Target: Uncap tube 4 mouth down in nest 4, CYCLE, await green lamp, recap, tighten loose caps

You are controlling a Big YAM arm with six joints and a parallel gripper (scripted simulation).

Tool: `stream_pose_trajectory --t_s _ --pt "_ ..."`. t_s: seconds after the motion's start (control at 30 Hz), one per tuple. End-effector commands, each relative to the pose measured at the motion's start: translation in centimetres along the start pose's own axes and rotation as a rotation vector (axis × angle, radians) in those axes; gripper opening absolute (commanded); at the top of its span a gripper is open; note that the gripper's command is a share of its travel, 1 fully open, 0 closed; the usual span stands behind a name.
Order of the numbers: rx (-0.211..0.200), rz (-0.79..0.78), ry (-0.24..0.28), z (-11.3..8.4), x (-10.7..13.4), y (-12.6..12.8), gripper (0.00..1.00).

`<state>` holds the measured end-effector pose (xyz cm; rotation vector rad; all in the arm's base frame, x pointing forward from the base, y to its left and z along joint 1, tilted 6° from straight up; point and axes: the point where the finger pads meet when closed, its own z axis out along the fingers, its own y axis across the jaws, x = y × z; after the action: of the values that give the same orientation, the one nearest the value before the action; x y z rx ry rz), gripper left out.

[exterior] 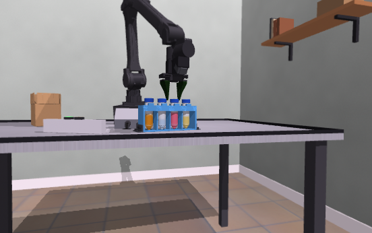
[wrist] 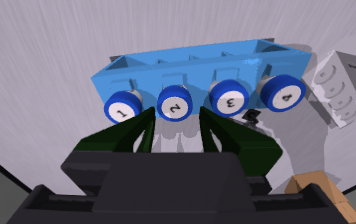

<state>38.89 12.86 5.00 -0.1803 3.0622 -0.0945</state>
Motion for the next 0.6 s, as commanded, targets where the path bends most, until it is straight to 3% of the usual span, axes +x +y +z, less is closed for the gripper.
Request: stream_pose_trajectory --t_s 0.0,0.27,0.33,0.4,0.57 --pt "-0.022 0.025 -0.076 -3.7 -2.8 0.6 0.49" --pt "-0.023 0.016 -0.078 -6.2 -2.6 0.9 0.49" --pt "-0.023 0.016 -0.078 -6.3 -2.6 0.9 0.49" --pt "-0.013 0.014 -0.047 -4.6 -1.8 0.3 0.49" --pt "-0.015 0.013 -0.046 -4.9 -2.4 1.0 0.49"
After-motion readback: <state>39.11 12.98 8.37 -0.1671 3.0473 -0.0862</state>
